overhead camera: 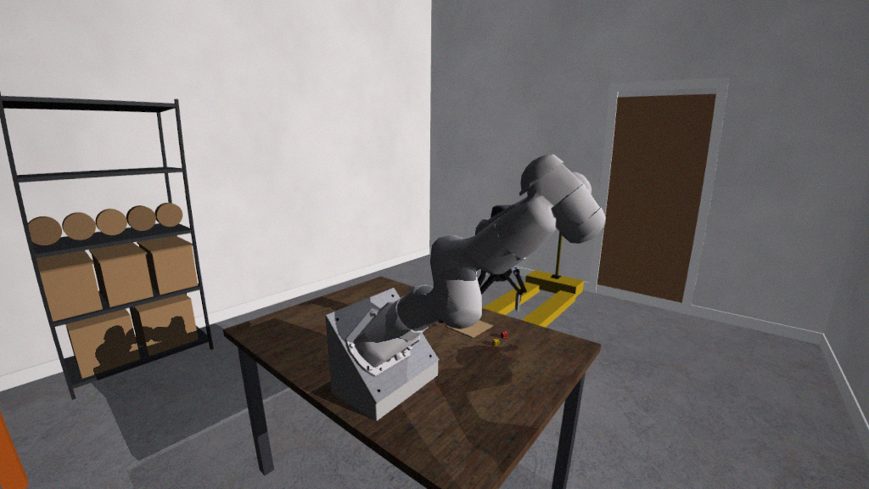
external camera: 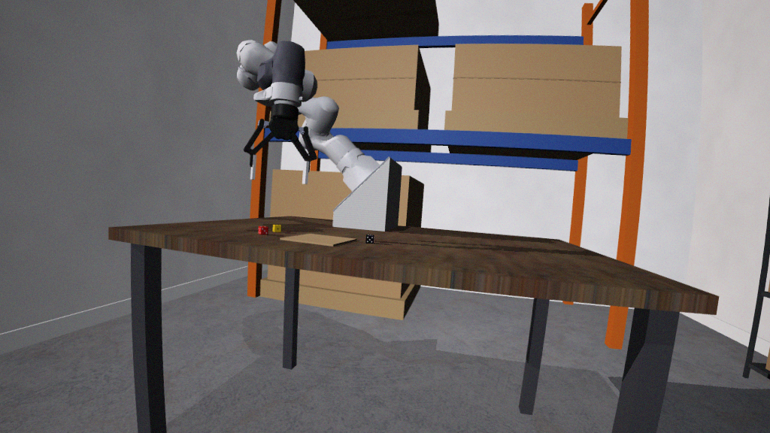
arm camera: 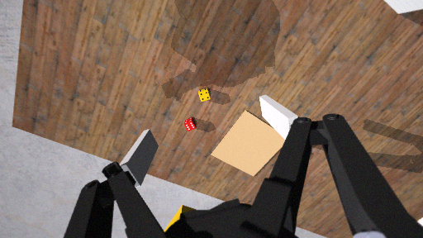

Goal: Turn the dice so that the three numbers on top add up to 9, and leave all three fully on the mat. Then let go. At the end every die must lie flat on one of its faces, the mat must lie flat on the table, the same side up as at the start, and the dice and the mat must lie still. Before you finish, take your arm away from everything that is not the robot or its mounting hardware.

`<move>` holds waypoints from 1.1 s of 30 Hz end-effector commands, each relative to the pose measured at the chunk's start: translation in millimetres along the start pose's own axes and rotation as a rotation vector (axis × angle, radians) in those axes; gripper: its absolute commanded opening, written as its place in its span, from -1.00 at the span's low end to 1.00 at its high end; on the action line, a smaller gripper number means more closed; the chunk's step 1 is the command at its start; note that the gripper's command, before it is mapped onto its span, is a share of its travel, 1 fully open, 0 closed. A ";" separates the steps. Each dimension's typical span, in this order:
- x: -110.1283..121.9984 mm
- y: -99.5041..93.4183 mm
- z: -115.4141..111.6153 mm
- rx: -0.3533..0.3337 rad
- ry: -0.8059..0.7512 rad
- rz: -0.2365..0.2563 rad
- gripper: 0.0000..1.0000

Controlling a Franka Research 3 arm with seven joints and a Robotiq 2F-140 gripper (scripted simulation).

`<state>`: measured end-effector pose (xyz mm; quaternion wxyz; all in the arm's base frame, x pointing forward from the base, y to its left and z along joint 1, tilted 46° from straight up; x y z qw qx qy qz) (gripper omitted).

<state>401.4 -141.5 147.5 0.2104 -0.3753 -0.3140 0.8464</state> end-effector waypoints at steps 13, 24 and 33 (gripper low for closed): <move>0.0 37.7 -2.8 -0.001 -0.004 -0.004 -0.57; 0.0 37.7 -2.8 -0.001 -0.004 -0.004 -0.57; 0.0 37.7 -2.8 -0.001 -0.004 -0.004 -0.57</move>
Point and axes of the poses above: the point where the finger pads meet when closed, its own y axis out along the fingers, its own x axis across the jaws, z = x × y, the point moved 7 cm from there along -y, back along the fingers, and after that the axes turned 2 degrees about -y, right-handed, at the moved point
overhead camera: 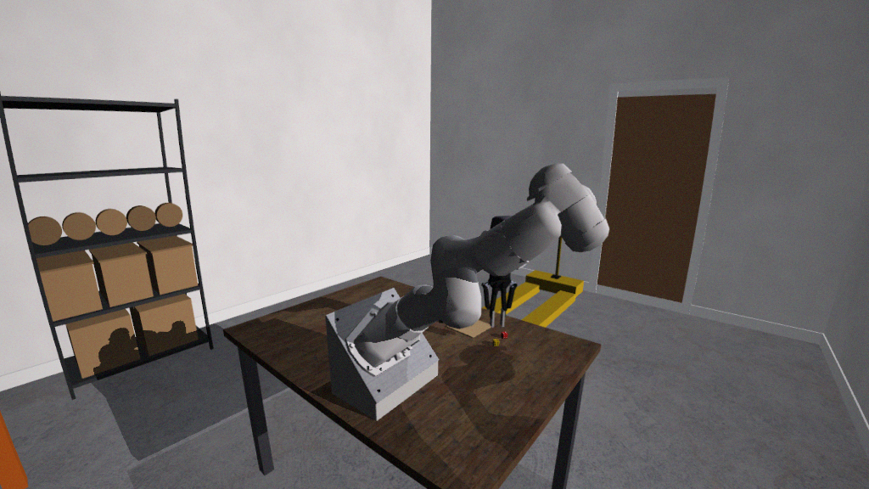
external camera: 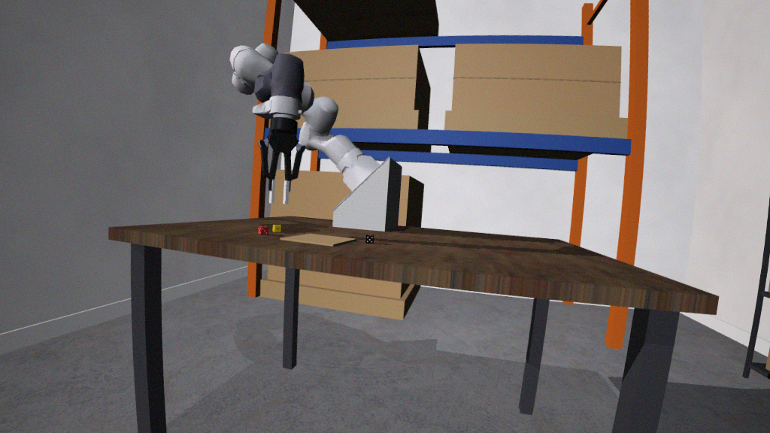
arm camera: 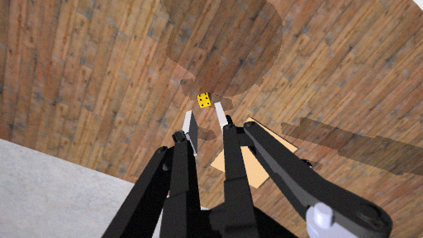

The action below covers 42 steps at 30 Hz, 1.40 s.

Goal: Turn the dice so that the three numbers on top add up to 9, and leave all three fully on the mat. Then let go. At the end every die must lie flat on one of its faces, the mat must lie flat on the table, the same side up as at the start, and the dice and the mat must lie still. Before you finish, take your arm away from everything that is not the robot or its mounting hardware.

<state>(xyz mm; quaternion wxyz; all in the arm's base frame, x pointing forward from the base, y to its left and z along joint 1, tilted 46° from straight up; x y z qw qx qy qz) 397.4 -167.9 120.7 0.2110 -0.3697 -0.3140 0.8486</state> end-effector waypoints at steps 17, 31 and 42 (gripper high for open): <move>-0.4 0.0 -1.8 -0.006 0.007 0.000 -0.57; -0.4 6.3 -1.9 -0.006 0.007 0.000 -0.57; -0.4 18.0 -2.0 -0.006 0.007 0.000 -0.57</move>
Point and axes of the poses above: the point where the finger pads meet when closed, its own y axis out along the fingers, its own x axis across the jaws, z = x × y, the point moved 7 cm from there along -y, back along the fingers, and after that the axes turned 2 degrees about -y, right-handed, at the moved point
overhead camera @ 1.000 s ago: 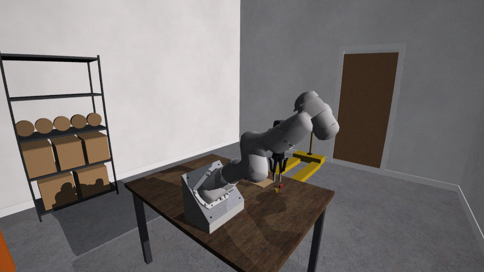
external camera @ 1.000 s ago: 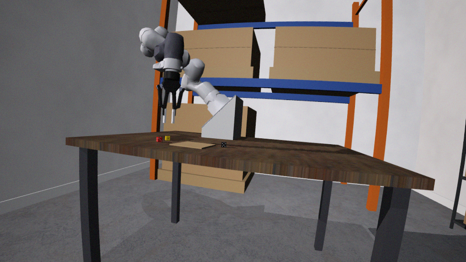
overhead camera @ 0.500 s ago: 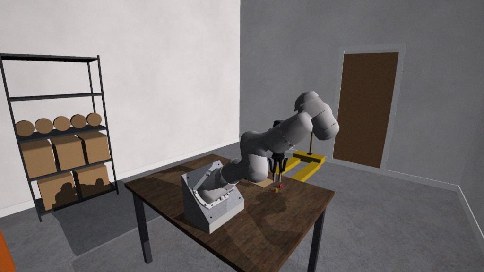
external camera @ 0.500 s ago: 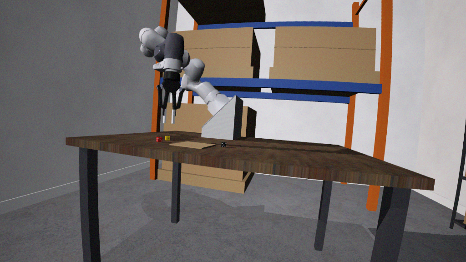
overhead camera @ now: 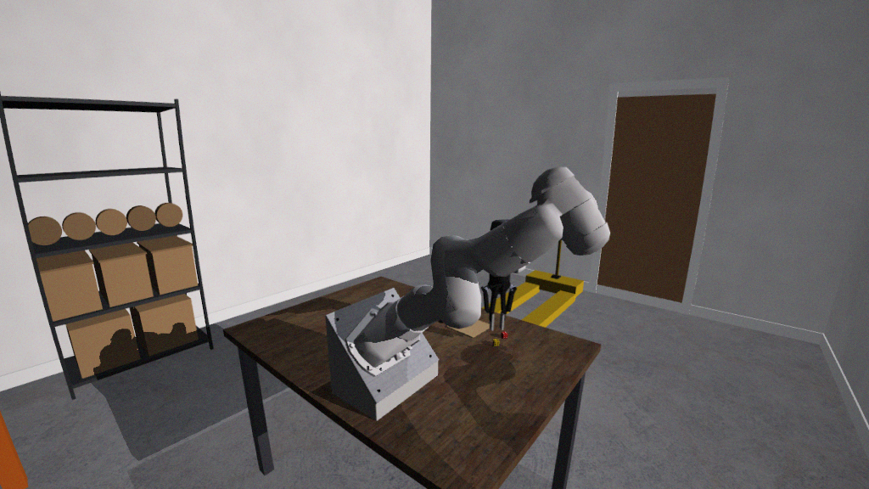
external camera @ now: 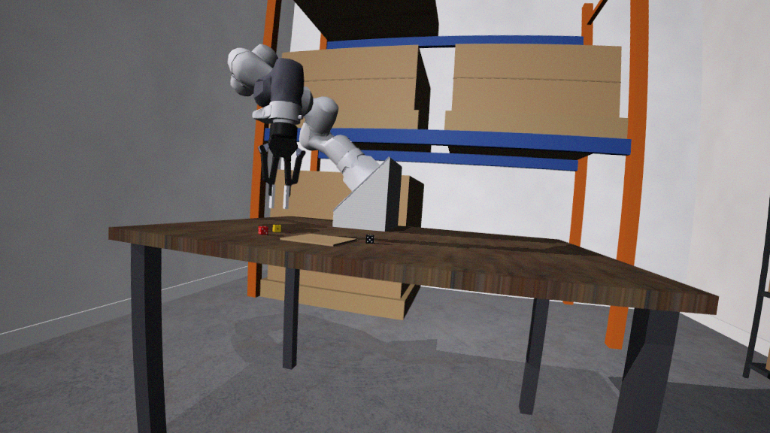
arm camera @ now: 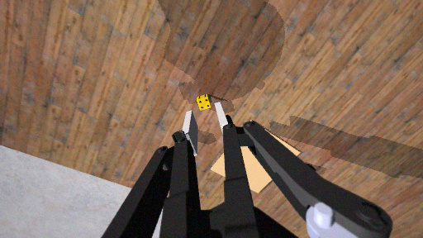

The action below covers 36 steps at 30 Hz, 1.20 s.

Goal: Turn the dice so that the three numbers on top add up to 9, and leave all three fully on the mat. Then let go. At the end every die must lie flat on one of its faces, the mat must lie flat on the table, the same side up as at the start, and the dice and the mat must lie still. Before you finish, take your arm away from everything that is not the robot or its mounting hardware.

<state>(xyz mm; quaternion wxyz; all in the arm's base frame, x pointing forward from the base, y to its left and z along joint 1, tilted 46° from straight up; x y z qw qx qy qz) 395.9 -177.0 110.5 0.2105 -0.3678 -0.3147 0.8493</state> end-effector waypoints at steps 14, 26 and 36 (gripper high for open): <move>-1.1 23.2 -1.5 -0.005 0.011 0.001 -0.57; -1.1 35.9 -1.6 -0.005 0.011 0.001 -0.57; -1.1 38.2 -1.6 -0.005 0.011 0.001 -0.57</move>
Point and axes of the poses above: the point where the finger pads meet when closed, its own y axis out along the fingers, its own x axis across the jaws, z = x × y, the point moved 7 cm from there along -y, back along the fingers, and after that the axes turned 2 degrees about -y, right-handed, at the moved point
